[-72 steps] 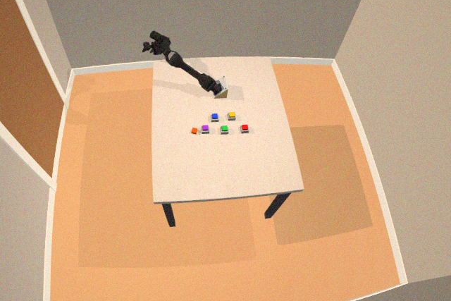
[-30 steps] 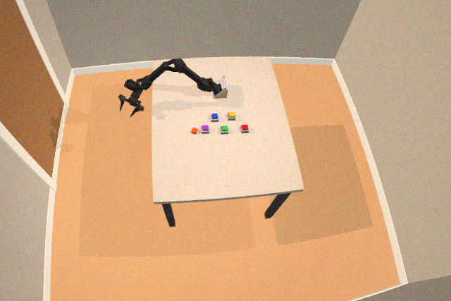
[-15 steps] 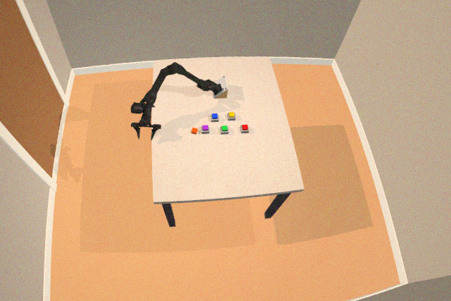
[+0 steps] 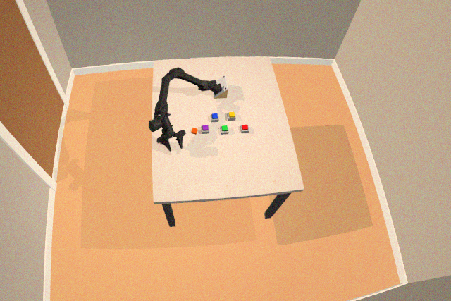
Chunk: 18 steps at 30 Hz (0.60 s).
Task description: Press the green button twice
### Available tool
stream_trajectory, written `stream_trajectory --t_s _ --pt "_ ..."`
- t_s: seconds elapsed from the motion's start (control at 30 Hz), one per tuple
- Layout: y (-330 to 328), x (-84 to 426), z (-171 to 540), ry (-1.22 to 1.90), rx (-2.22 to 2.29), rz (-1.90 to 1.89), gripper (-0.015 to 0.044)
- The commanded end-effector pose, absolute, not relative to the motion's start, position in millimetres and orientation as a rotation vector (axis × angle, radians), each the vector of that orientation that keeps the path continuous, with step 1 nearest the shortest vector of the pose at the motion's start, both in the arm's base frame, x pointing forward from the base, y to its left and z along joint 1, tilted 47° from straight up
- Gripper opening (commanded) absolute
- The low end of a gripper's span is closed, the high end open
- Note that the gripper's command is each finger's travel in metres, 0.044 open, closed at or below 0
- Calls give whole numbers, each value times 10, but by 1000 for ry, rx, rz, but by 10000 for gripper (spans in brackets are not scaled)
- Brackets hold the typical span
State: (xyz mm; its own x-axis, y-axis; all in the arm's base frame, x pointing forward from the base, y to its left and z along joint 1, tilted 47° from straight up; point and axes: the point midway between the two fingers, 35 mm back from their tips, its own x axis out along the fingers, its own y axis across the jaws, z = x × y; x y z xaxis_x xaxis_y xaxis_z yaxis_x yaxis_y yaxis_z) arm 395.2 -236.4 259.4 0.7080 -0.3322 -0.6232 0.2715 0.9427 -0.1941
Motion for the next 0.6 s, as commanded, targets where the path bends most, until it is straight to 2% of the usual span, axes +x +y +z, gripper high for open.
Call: stream_trajectory --t_s 0.0,0.23,0.57 --pt "-2000 4108 2315 804 -4 -321 400" --pt "-1272 4198 1789 1017 91 -329 400" --pt "-417 3908 1134 1345 22 -441 400"
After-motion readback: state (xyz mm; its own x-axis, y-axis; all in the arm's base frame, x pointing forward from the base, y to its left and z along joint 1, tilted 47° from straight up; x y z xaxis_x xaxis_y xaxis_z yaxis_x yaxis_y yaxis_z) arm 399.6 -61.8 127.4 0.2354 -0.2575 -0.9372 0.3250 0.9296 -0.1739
